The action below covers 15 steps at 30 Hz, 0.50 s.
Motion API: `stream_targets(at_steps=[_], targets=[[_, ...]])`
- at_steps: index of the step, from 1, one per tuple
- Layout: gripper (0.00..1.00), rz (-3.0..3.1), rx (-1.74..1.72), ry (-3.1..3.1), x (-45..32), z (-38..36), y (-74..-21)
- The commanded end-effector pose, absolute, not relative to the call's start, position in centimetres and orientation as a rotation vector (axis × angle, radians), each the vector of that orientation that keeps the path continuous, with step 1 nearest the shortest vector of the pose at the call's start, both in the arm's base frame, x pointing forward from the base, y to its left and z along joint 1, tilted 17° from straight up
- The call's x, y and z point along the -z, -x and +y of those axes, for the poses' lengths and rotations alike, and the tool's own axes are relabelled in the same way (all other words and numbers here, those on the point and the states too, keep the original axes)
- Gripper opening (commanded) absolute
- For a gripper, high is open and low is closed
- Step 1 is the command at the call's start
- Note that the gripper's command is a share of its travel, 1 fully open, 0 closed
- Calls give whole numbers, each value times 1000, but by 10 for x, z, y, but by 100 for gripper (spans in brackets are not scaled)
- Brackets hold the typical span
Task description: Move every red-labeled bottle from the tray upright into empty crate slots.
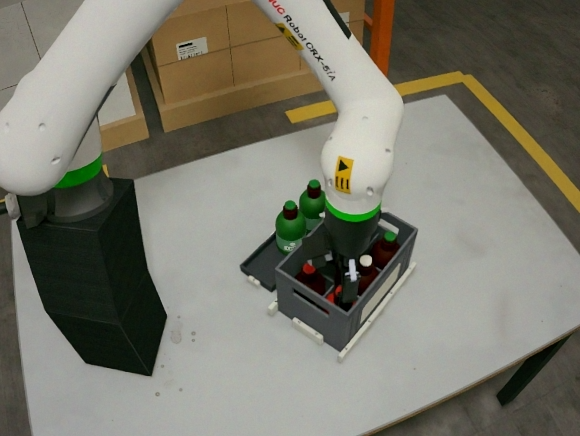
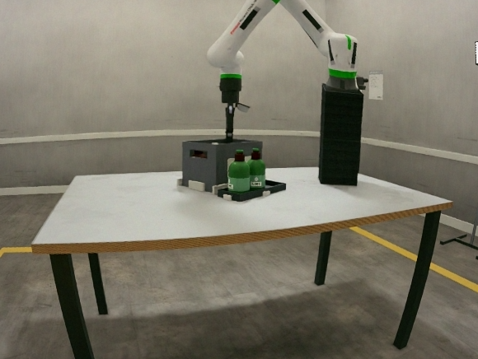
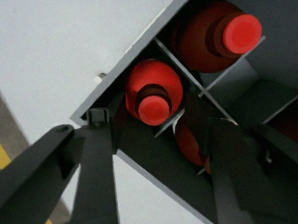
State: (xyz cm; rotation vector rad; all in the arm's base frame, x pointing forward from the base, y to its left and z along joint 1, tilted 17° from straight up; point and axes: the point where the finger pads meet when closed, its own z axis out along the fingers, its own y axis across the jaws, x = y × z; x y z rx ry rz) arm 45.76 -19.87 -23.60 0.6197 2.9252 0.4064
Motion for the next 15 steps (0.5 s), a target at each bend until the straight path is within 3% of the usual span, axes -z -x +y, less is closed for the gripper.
stream_targets(at_steps=[1,15], targets=[[44,2924,-405,-619,232,-200,-458],[44,2924,-405,-619,209,-206,-453]])
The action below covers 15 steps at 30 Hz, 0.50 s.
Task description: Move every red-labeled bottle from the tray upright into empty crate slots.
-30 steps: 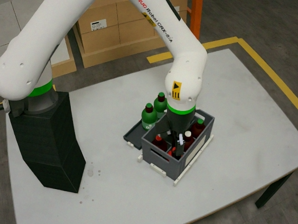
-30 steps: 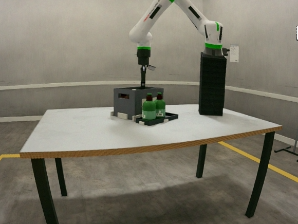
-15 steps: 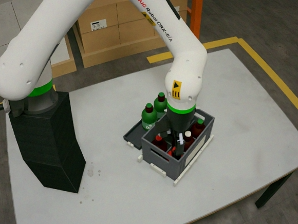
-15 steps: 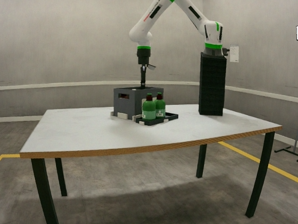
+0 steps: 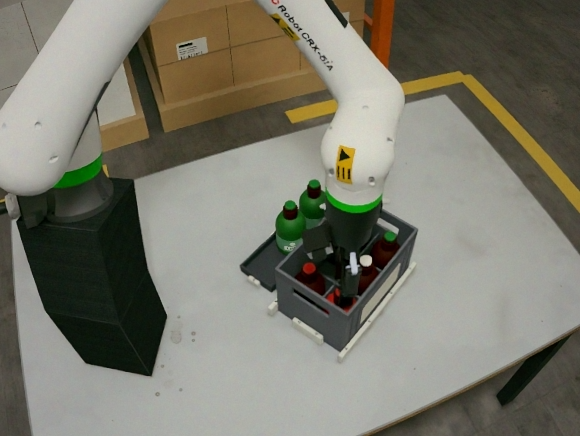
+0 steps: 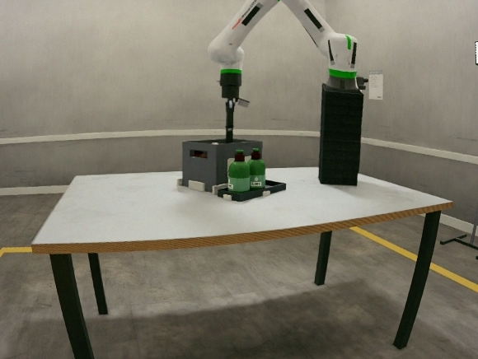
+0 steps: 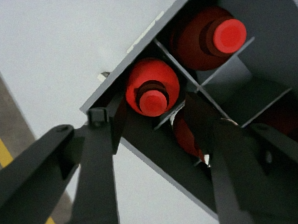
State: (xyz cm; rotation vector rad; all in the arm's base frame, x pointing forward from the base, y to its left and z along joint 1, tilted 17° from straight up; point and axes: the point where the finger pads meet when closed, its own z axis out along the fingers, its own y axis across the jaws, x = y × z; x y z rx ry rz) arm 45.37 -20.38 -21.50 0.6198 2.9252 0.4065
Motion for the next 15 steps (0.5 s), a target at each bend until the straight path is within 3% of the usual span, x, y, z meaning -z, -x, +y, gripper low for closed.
stream_targets(at_steps=[1,15], targets=[[44,2924,-405,-620,206,-206,-453],[44,2924,-405,-619,174,-214,-447]])
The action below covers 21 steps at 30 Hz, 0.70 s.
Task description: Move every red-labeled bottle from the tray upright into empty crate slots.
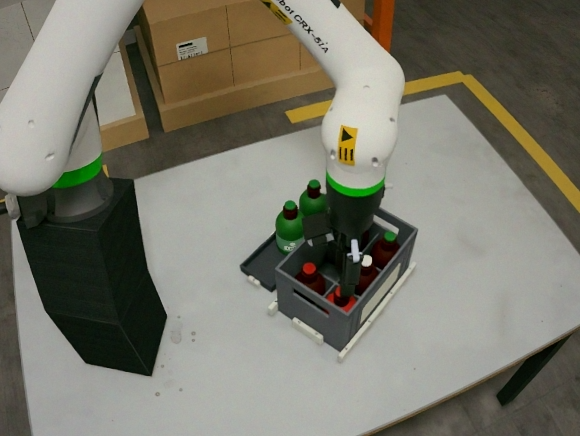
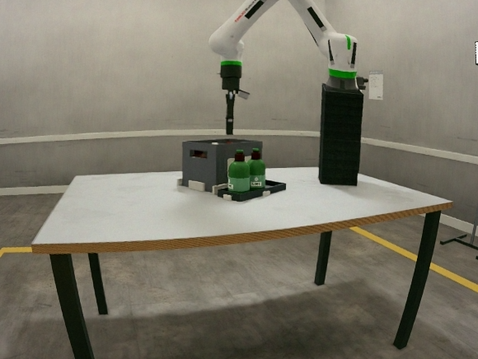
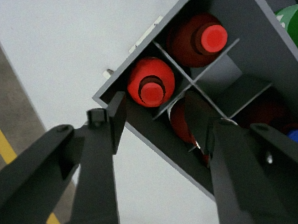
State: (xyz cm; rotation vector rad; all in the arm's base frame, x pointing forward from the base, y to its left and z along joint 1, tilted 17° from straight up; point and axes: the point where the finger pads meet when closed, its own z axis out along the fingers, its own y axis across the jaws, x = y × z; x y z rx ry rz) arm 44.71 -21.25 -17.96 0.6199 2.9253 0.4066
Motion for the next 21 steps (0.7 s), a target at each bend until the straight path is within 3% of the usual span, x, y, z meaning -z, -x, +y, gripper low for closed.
stream_targets(at_steps=[1,21], targets=[[44,2924,-405,-619,172,-215,-446],[44,2924,-405,-620,150,-220,-442]])
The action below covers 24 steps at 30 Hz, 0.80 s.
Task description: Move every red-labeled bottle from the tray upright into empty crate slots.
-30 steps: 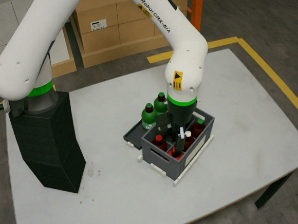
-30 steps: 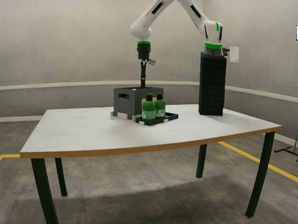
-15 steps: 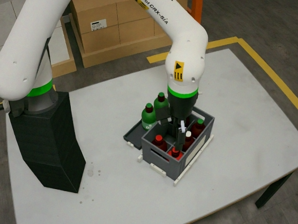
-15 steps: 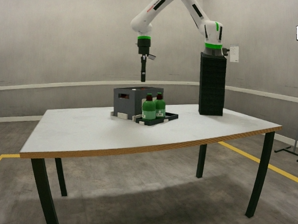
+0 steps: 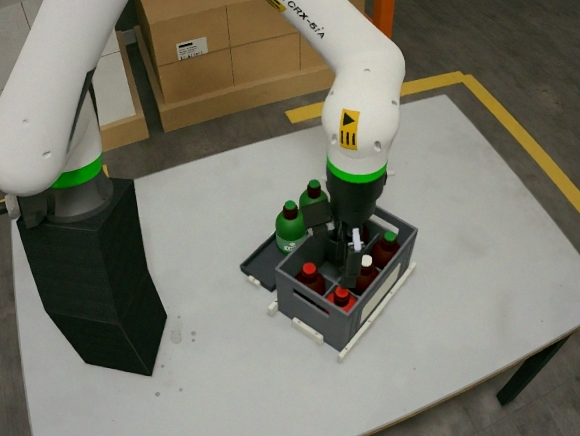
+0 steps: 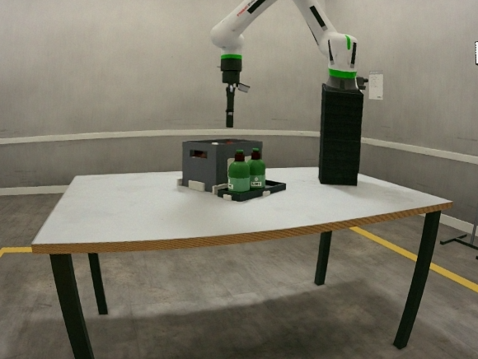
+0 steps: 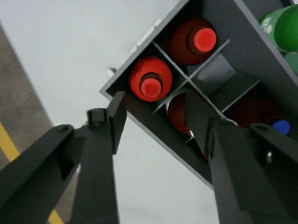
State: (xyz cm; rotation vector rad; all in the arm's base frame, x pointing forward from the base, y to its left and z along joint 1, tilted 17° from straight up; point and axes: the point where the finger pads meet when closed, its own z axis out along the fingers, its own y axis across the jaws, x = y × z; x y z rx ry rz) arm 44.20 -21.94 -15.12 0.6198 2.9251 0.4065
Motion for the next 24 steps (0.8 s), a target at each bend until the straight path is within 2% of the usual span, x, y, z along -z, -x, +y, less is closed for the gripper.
stream_targets(at_steps=[1,3,4,24], targets=[[44,2924,-405,-620,150,-220,-442],[44,2924,-405,-620,150,-220,-442],[10,2924,-405,-620,150,-220,-442],[10,2924,-405,-620,150,-220,-442]])
